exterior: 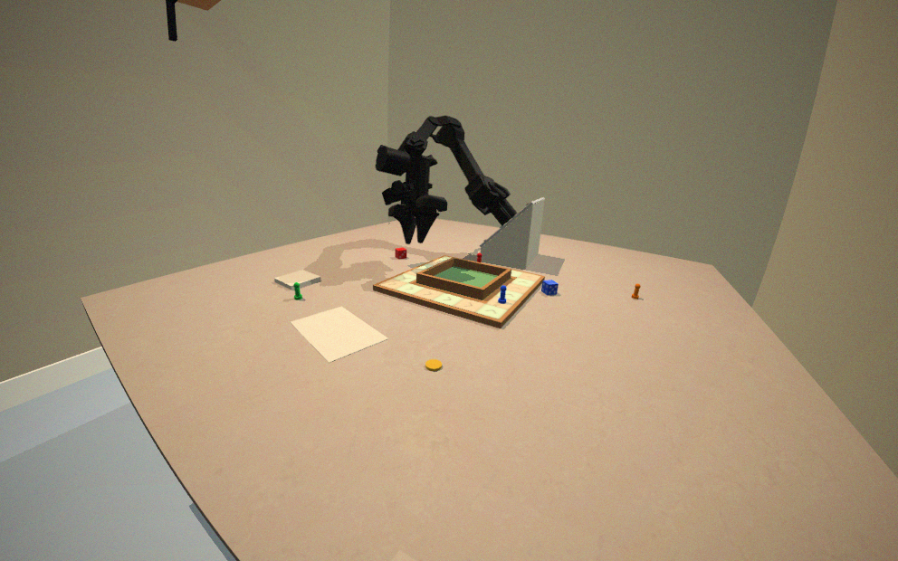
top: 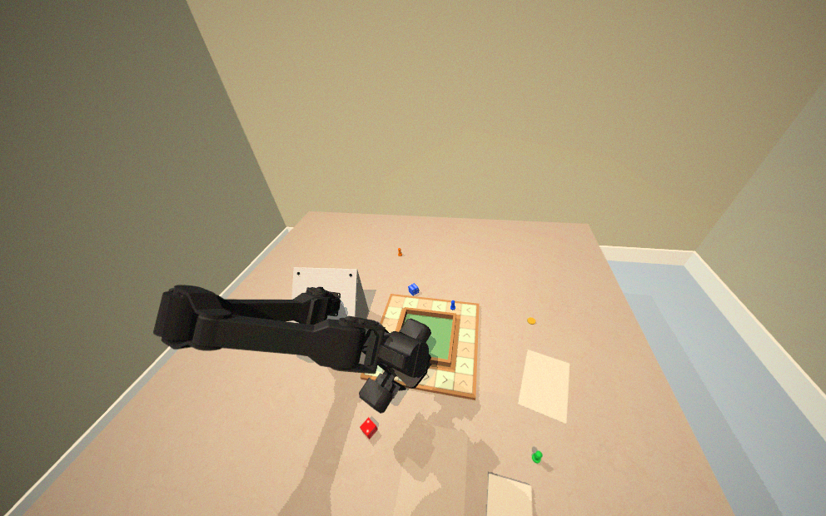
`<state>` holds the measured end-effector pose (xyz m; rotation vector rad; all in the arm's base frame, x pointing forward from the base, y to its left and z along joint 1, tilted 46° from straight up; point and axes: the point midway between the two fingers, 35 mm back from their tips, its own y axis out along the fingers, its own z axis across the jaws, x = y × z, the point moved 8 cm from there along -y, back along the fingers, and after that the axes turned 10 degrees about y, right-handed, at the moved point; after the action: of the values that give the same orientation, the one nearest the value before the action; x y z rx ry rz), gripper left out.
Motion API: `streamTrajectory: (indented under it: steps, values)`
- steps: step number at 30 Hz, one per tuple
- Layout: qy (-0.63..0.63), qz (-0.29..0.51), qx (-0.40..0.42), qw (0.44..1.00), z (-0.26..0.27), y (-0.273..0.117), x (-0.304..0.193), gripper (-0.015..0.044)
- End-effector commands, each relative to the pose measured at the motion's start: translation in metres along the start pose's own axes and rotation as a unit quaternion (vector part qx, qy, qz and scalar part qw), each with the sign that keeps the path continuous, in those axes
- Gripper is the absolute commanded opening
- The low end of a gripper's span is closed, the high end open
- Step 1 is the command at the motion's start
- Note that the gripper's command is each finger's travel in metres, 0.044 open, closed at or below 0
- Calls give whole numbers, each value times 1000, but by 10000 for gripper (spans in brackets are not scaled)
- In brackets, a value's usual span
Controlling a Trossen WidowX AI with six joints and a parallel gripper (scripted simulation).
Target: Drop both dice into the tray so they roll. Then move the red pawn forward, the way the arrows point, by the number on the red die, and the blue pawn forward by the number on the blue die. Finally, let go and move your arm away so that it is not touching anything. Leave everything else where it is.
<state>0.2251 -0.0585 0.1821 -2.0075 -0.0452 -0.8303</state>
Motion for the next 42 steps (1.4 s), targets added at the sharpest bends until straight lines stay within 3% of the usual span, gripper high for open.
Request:
streamTrajectory:
  steps: [1,5,39,42]
  values:
    - [23,25,-75,997,-50,-7,6,275]
    - [44,61,-143,987,-96,-18,3,275]
    - [45,62,-148,986,-110,27,4,275]
    - [45,62,-148,986,-110,27,4,196]
